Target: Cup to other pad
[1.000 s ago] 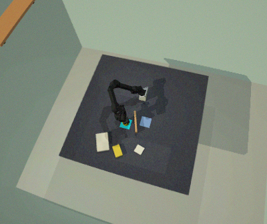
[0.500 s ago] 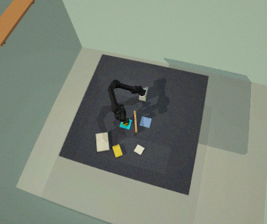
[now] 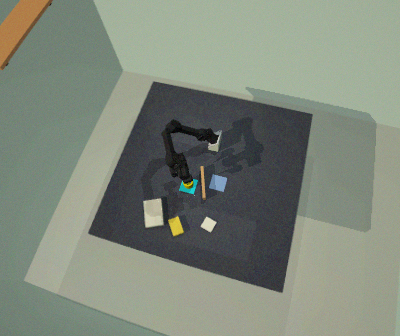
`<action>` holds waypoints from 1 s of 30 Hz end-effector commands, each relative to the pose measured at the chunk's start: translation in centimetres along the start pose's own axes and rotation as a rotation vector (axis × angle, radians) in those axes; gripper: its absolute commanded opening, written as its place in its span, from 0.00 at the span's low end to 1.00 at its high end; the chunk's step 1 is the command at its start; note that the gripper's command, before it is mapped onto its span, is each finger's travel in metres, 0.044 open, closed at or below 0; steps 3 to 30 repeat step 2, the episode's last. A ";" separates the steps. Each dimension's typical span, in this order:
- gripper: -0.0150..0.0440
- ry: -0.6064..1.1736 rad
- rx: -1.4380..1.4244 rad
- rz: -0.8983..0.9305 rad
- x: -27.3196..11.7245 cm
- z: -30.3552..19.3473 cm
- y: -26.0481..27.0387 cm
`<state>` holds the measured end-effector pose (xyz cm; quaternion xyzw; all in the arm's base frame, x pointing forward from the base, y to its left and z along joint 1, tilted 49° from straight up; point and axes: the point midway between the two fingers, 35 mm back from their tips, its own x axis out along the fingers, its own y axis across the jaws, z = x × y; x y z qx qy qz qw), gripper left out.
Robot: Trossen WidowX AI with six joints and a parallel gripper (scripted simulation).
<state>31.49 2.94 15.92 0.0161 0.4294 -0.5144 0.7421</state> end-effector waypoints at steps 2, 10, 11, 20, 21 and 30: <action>1.00 0.000 0.000 0.000 0.0 0.0 0.0; 1.00 0.000 0.000 0.000 0.0 0.0 0.0; 1.00 0.000 0.000 0.000 0.0 0.0 0.0; 1.00 0.000 0.000 0.000 0.0 0.0 0.0; 1.00 0.000 0.000 0.000 0.0 0.0 0.0; 1.00 0.000 0.000 0.000 0.0 0.0 0.0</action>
